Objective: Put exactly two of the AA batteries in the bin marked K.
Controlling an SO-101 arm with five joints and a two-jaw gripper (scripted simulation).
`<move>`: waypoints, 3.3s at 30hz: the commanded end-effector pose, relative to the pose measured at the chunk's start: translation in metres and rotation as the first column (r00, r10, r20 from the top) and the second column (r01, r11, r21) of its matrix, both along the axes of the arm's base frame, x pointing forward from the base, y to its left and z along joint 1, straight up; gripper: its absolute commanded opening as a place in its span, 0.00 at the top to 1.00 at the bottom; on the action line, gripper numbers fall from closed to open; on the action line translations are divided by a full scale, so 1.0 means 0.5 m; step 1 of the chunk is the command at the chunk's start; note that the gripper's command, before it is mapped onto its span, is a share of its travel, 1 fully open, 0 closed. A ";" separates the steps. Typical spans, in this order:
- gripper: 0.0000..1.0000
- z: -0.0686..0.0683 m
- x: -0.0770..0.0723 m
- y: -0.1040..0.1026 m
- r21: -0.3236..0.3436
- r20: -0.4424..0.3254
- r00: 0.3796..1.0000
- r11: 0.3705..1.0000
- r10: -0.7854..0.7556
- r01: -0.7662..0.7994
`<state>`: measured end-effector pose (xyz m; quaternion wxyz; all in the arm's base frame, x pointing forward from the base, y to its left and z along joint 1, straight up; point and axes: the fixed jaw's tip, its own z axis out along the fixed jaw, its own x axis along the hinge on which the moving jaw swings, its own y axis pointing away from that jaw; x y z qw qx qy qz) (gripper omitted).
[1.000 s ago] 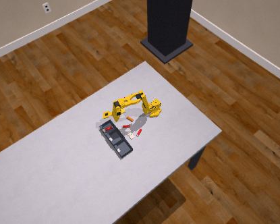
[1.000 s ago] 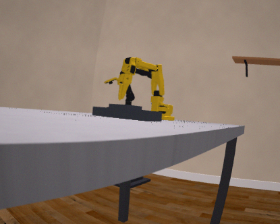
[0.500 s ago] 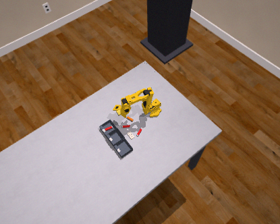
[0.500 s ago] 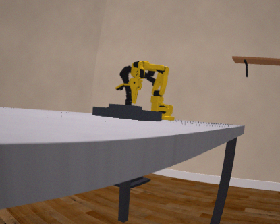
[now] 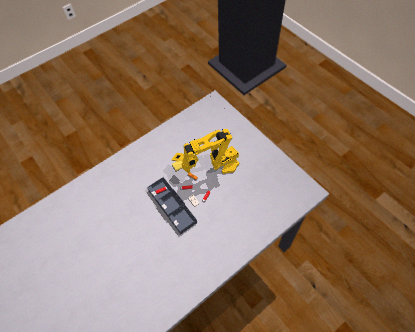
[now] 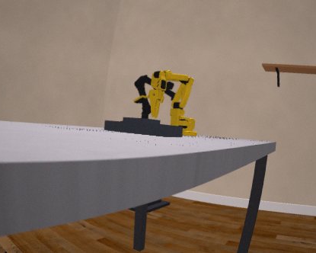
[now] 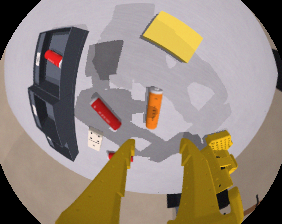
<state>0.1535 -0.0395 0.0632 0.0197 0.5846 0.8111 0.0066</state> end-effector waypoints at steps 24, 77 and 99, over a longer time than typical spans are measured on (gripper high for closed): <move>0.79 -0.001 -0.001 -0.007 0.001 0.004 0.999 0.999 -0.052 0.052; 0.79 -0.101 0.002 -0.008 0.001 0.004 0.999 0.999 -0.052 0.052; 0.79 -0.110 -0.005 -0.005 0.010 -0.029 0.998 0.999 -0.052 0.053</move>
